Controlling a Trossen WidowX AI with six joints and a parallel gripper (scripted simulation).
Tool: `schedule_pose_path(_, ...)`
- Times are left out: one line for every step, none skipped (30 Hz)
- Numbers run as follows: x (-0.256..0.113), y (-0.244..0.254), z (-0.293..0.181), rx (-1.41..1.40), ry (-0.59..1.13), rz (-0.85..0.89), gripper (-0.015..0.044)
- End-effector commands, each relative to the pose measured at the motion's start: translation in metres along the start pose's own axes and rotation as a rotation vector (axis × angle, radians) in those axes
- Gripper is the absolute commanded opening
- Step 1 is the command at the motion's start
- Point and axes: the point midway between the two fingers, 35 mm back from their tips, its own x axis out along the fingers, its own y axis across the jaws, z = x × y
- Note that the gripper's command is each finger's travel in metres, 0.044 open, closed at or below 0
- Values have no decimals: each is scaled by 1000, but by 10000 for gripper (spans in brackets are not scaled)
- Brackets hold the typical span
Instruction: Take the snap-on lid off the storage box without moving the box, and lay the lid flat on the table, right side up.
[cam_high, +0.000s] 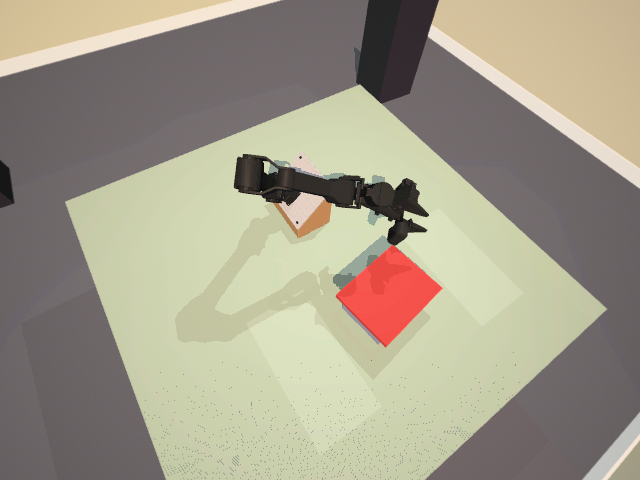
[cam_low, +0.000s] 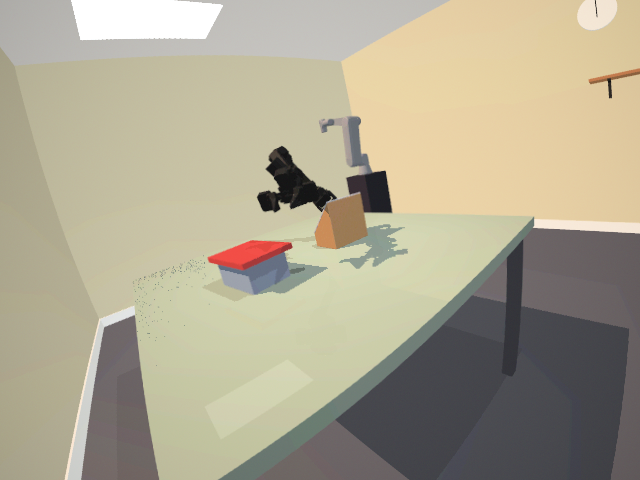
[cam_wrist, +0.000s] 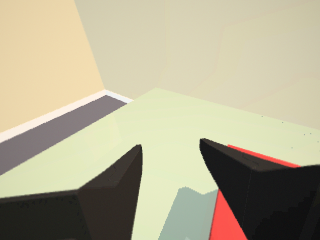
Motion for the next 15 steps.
schedule_pose_path(-55,-38,-35,779,140,-268,235)
schedule_pose_path(-59,-40,-36,830,138,-289,235)
schedule_pose_path(-63,-43,-38,882,135,-310,235)
schedule_pose_path(-64,-43,-38,896,135,-316,235)
schedule_pose_path(-67,-45,-39,938,131,-334,235)
schedule_pose_path(-72,-49,-41,1008,124,-363,235)
schedule_pose_path(-78,-53,-44,1085,114,-399,235)
schedule_pose_path(-82,-55,-46,1135,106,-422,235)
schedule_pose_path(-86,-58,-47,1186,96,-443,235)
schedule_pose_path(-89,-60,-49,1236,85,-465,235)
schedule_pose_path(-93,-62,-50,1286,73,-487,235)
schedule_pose_path(-97,-64,-52,1336,60,-508,235)
schedule_pose_path(-101,-66,-53,1384,46,-530,235)
schedule_pose_path(-102,-67,-53,1398,41,-536,235)
schedule_pose_path(-105,-69,-55,1439,28,-554,235)
